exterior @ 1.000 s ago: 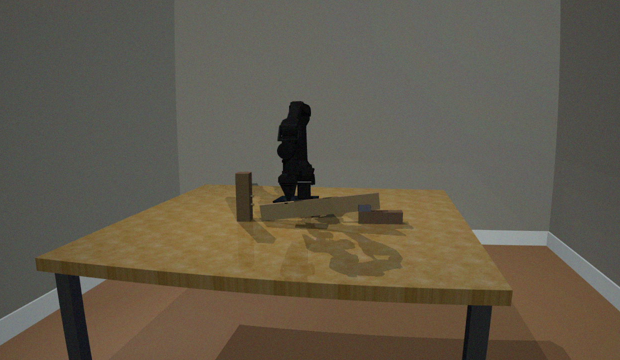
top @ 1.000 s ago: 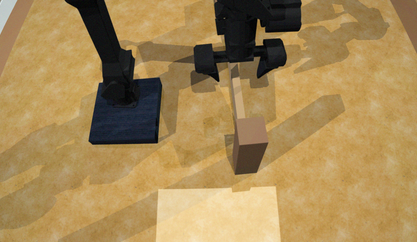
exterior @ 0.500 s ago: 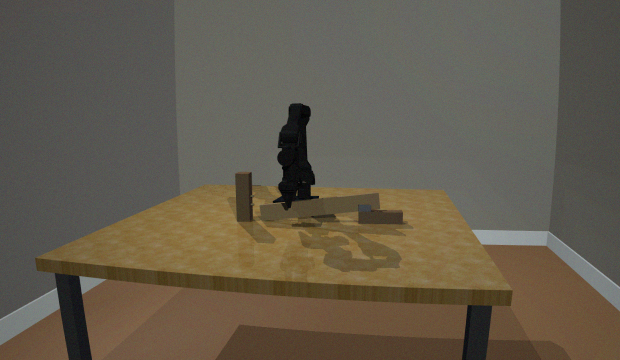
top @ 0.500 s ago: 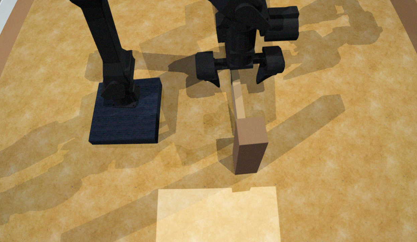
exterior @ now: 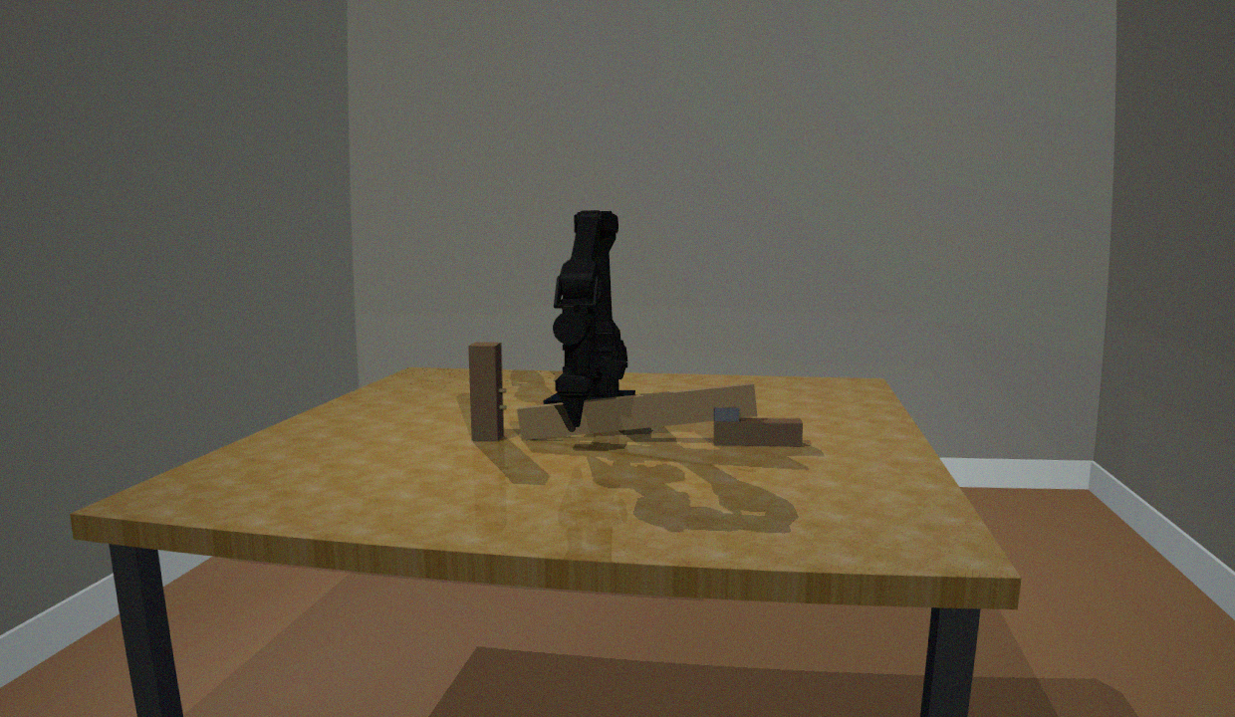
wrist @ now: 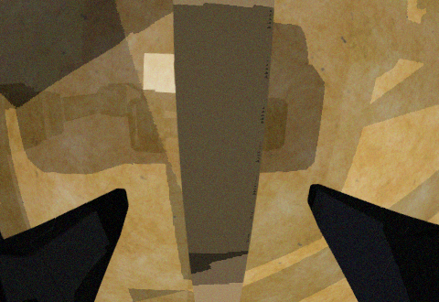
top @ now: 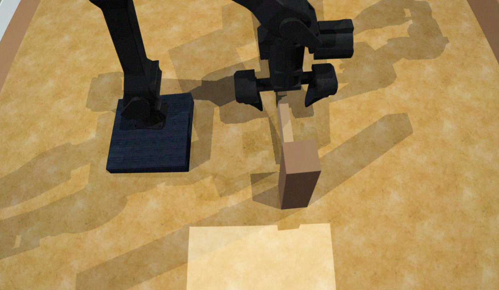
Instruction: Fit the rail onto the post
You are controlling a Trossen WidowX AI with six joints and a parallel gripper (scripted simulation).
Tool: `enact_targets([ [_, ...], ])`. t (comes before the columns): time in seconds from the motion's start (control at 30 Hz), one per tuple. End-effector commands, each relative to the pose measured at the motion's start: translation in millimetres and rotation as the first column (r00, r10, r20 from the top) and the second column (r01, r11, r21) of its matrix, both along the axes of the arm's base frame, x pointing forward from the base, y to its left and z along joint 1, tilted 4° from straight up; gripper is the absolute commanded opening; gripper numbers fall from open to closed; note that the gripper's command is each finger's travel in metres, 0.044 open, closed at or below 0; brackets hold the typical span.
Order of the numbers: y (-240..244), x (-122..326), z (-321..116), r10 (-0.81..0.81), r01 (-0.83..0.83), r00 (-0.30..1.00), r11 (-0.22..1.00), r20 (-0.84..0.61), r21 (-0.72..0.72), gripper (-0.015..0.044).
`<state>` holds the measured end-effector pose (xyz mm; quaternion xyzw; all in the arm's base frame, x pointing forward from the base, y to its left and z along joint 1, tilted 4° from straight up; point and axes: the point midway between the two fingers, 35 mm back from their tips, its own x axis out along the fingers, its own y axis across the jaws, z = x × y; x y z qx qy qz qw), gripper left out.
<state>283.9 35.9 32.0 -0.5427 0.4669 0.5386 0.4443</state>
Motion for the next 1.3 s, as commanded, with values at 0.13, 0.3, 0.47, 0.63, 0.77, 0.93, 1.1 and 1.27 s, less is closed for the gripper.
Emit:
enact_targets([
  [0.13,0.1,-3.8,-12.6,0.004,-0.004,1.0,1.0,-0.013,0.003,0.044],
  [0.3,0.1,-3.8,-12.6,0.004,-0.004,1.0,1.0,-0.013,0.003,0.0309],
  [0.47,0.1,-3.8,-12.6,0.004,-0.004,1.0,1.0,-0.013,0.003,0.0177],
  [0.63,0.1,-3.8,-12.6,0.004,-0.004,1.0,1.0,-0.013,0.003,0.0066],
  [0.77,0.1,-3.8,-12.6,0.004,-0.004,1.0,1.0,-0.013,0.003,0.0039],
  [0.93,0.1,-3.8,-12.6,0.004,-0.004,1.0,1.0,-0.013,0.003,0.0],
  [1.1,0.1,-3.8,-12.6,0.004,-0.004,1.0,1.0,-0.013,0.003,0.0],
  [1.27,-0.3,-3.7,-12.1,0.004,-0.004,1.0,1.0,-0.013,0.003,0.0],
])
